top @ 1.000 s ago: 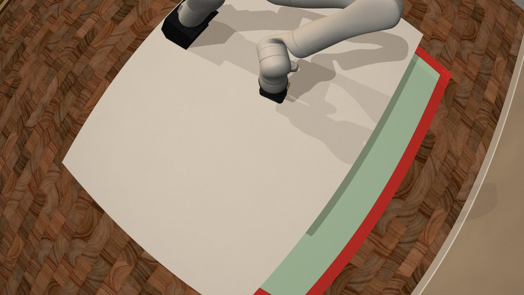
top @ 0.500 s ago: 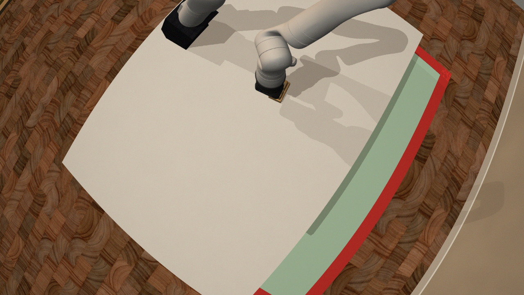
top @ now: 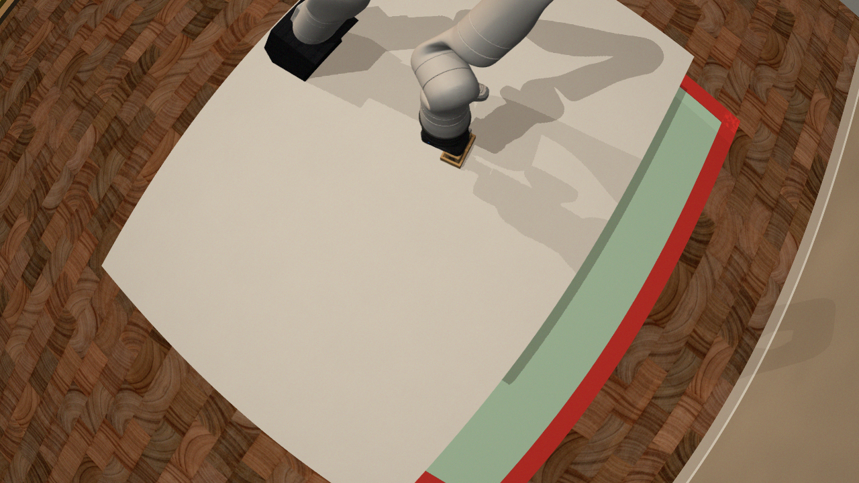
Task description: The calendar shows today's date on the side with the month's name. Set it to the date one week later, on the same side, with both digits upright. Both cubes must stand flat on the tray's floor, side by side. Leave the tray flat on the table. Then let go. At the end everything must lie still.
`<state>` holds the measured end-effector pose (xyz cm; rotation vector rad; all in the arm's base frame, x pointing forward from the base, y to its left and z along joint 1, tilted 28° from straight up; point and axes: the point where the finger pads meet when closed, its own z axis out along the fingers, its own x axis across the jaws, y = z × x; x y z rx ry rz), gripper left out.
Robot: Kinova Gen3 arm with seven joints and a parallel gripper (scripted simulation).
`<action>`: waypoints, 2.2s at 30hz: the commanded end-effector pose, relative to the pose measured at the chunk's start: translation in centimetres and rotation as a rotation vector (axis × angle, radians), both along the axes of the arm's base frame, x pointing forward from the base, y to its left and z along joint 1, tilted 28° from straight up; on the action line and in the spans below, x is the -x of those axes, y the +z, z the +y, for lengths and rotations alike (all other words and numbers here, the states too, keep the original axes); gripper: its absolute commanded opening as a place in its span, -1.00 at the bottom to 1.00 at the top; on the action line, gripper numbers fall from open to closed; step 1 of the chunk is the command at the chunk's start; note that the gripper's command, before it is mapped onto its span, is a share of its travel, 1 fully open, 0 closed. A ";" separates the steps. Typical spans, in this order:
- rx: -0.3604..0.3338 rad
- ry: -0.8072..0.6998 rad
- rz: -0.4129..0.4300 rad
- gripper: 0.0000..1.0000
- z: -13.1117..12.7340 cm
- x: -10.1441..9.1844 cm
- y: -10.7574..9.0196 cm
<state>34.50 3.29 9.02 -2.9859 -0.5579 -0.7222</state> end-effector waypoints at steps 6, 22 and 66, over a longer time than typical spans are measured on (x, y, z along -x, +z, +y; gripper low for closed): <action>-0.014 0.000 -0.018 0.74 0.3 -0.2 1.0; -0.015 0.000 -0.018 1.00 0.3 -0.2 1.0; 0.007 -0.021 -0.017 1.00 0.1 0.8 2.8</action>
